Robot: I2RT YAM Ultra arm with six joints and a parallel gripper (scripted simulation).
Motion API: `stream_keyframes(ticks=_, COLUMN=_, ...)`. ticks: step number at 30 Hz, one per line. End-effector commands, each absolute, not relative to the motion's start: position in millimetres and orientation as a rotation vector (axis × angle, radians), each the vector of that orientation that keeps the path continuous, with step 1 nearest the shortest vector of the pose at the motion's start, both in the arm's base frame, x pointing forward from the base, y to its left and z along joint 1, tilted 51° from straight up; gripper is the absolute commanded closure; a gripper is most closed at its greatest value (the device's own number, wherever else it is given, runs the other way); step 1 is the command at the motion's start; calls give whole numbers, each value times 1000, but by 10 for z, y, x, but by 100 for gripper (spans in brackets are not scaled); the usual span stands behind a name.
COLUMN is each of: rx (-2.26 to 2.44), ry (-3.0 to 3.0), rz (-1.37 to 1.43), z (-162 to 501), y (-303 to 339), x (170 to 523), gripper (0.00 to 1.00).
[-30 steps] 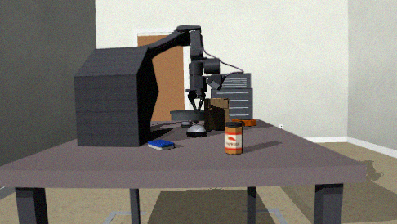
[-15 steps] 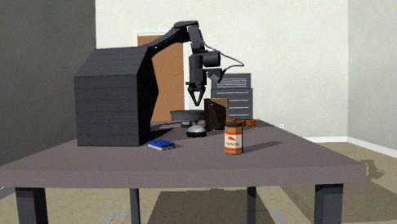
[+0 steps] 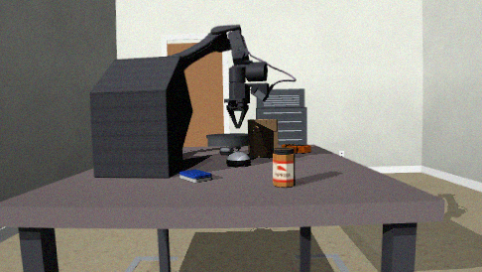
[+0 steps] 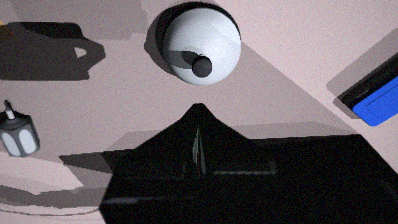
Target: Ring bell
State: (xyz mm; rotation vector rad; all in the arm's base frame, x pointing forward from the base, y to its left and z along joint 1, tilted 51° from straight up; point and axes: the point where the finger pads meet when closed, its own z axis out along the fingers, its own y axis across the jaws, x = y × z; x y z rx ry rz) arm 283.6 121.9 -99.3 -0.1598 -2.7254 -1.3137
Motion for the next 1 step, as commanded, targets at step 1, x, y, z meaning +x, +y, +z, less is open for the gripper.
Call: stream_keyframes(ticks=1, rx=-160, ry=-2771, rz=-1312, z=-943, y=1116, x=2992, gripper=100)
